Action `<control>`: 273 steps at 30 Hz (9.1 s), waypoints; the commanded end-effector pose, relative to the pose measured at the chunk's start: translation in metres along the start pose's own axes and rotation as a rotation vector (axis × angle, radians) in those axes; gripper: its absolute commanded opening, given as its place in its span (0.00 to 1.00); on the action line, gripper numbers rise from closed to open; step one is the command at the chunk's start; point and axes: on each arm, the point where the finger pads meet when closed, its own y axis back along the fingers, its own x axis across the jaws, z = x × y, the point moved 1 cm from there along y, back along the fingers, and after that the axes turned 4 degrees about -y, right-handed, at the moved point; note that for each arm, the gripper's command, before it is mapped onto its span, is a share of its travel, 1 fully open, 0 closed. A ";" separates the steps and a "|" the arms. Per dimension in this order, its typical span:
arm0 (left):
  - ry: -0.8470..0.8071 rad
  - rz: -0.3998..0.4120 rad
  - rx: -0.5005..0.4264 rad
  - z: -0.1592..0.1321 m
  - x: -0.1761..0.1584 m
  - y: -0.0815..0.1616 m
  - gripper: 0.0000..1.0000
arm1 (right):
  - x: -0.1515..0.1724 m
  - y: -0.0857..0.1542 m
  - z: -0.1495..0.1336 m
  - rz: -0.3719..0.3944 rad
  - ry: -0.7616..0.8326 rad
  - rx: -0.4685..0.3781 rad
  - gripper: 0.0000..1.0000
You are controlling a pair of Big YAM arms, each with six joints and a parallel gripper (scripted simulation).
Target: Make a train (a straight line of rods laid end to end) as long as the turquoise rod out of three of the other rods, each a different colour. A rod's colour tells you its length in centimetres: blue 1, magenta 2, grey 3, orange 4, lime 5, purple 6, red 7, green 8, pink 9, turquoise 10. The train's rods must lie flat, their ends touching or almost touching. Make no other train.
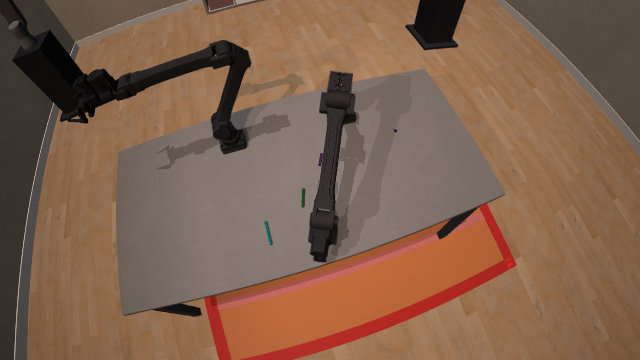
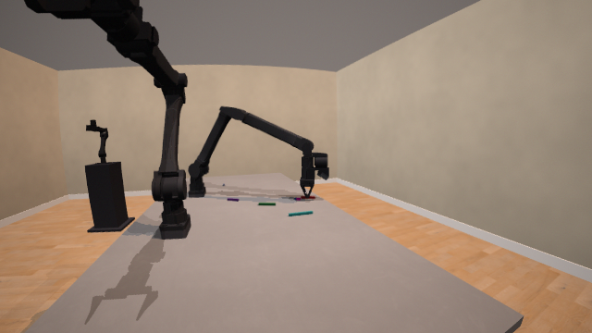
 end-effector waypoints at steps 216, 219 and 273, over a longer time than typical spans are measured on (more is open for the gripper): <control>-0.012 0.000 -0.087 0.015 0.003 0.114 0.23 | -0.003 -0.006 0.006 -0.007 -0.017 -0.026 1.00; -0.012 0.000 -0.087 0.014 0.003 0.123 0.23 | -0.003 -0.006 0.006 -0.007 -0.017 -0.026 1.00; -0.012 0.000 -0.077 0.014 0.003 0.123 1.00 | -0.003 -0.006 0.006 -0.007 -0.017 -0.026 1.00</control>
